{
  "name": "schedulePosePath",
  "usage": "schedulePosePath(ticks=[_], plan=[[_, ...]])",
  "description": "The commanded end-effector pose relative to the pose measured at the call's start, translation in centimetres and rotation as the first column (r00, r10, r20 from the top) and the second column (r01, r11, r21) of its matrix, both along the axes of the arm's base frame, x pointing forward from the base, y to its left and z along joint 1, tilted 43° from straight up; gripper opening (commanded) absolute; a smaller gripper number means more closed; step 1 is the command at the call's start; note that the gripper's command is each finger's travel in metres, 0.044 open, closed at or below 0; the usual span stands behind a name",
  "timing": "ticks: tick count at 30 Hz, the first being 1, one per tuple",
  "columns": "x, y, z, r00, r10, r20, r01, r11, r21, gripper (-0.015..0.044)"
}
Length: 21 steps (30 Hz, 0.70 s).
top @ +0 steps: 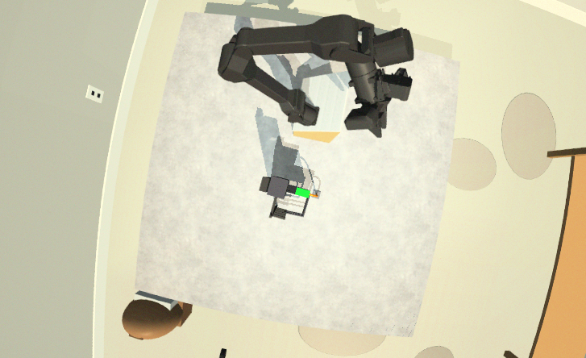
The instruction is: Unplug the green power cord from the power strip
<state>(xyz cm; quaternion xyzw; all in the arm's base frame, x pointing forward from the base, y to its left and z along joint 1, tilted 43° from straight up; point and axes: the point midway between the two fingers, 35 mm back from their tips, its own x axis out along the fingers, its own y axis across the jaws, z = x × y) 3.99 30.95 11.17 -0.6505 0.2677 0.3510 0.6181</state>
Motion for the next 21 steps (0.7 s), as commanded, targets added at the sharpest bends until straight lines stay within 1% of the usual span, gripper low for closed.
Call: schedulePosePath(ticks=[1, 7, 13, 19, 21], plan=[[5.9, -2.4, -2.9, 0.992, -0.124, -0.028, 0.117, 0.976, -0.185, 0.016], [12.9, -6.1, -5.6, 0.969, -0.236, -0.069, 0.19, 0.897, -0.398, 0.016], [18.8, -12.2, -8.6, 0.913, -0.372, -0.167, 0.212, 0.783, -0.585, 0.016], [22.4, -19.4, -11.4, 0.816, -0.495, -0.299, 0.152, 0.683, -0.714, 0.016], [22.6, -20.2, -11.7, 0.803, -0.506, -0.315, 0.141, 0.675, -0.724, 0.016]])
